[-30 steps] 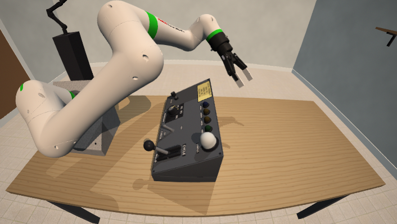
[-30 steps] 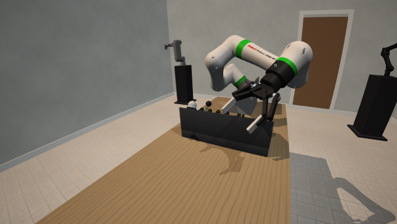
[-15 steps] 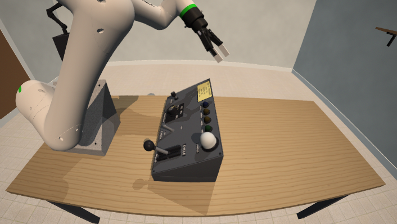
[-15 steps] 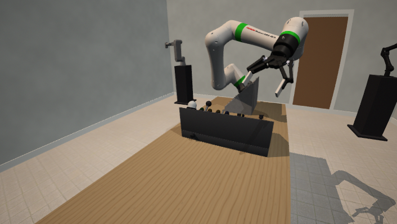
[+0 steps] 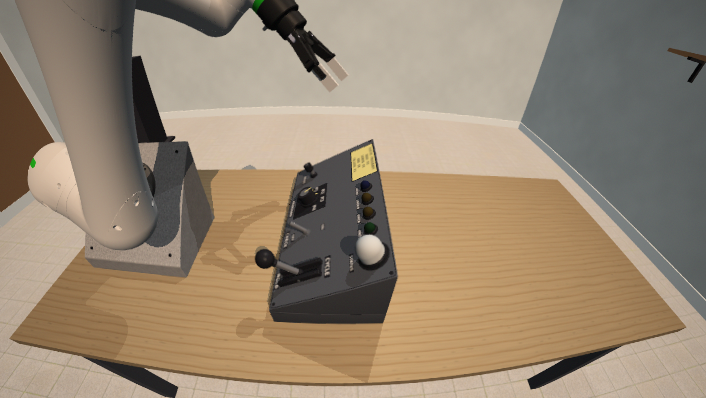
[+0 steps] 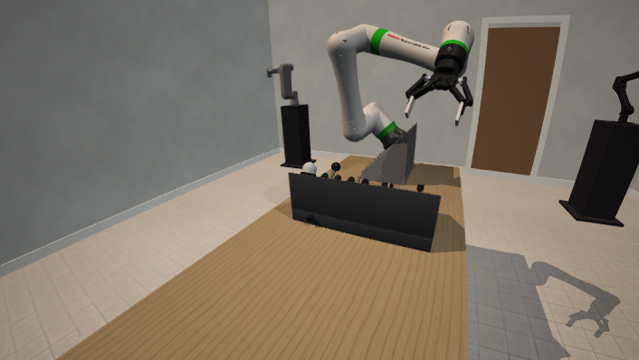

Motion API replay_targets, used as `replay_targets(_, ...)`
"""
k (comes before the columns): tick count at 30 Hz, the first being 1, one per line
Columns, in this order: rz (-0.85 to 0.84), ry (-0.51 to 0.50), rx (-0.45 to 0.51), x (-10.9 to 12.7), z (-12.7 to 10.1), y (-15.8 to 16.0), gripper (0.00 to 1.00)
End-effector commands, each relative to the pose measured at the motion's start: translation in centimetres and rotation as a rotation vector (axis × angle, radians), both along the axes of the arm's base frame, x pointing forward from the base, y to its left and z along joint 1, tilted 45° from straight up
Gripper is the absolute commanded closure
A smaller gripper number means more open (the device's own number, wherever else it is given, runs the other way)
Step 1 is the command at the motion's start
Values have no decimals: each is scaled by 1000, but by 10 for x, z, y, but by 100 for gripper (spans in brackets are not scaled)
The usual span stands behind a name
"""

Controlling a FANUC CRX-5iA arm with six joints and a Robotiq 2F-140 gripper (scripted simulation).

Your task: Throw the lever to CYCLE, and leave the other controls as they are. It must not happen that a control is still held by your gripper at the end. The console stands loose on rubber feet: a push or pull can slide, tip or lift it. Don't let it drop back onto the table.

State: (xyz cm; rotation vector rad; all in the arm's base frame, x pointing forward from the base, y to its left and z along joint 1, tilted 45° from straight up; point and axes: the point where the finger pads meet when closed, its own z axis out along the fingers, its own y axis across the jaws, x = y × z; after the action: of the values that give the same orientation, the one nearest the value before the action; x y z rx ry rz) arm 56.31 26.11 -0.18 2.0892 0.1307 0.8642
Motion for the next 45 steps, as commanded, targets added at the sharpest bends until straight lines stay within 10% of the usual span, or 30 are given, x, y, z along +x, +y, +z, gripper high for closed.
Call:
replay_targets(1,47,64,19,-59,7,2,0)
replay_targets(20,184,276,26,-225,5,-75,0)
replay_targets(45,202,303,24,-242,2,-92,0)
